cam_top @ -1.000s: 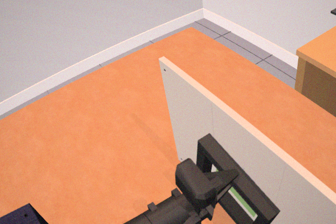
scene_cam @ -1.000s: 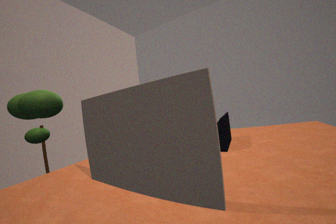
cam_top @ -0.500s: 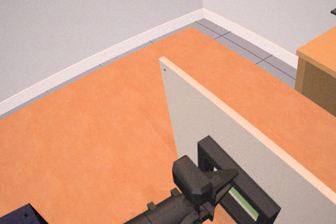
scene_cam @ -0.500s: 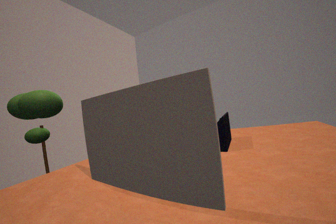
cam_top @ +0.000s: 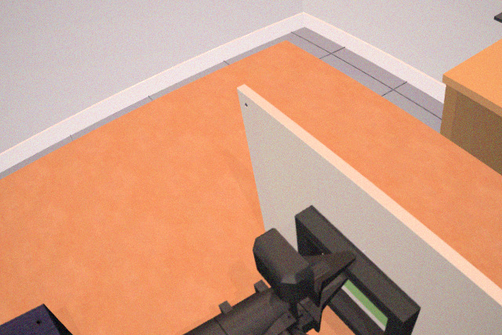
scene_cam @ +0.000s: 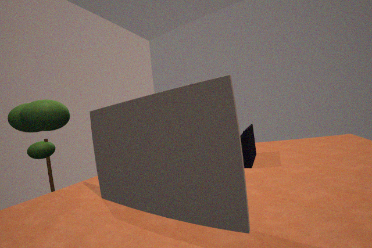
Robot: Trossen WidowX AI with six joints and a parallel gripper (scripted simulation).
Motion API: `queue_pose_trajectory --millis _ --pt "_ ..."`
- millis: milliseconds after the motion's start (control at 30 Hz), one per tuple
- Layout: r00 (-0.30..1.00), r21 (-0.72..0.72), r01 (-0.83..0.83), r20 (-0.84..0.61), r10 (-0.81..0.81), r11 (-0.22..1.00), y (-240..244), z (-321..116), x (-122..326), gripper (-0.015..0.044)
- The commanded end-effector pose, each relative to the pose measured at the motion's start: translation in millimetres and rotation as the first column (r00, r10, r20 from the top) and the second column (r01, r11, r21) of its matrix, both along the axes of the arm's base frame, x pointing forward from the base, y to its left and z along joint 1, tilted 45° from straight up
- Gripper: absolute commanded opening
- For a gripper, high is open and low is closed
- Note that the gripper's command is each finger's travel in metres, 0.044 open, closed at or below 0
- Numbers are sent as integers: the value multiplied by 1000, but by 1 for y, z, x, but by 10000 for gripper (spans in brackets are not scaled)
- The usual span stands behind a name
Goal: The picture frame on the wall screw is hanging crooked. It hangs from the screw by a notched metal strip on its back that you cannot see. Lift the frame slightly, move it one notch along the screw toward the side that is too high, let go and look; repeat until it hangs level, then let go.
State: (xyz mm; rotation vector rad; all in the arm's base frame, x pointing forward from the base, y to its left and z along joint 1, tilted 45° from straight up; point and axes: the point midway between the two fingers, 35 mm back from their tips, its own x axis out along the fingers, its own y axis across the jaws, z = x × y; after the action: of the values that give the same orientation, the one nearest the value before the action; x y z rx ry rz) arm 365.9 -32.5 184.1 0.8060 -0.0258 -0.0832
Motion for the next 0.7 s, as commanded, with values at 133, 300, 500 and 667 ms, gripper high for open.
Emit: queue_pose_trajectory --millis 133,300,500,667 --pt "1000 -22 0 -2 0 1000 0 0 0 26" --pt "1000 -22 0 -2 0 1000 0 0 0 157" --pt "1000 -22 0 -2 0 1000 0 0 0 260" --pt "1000 23 0 2 0 1000 0 6 -18 260"
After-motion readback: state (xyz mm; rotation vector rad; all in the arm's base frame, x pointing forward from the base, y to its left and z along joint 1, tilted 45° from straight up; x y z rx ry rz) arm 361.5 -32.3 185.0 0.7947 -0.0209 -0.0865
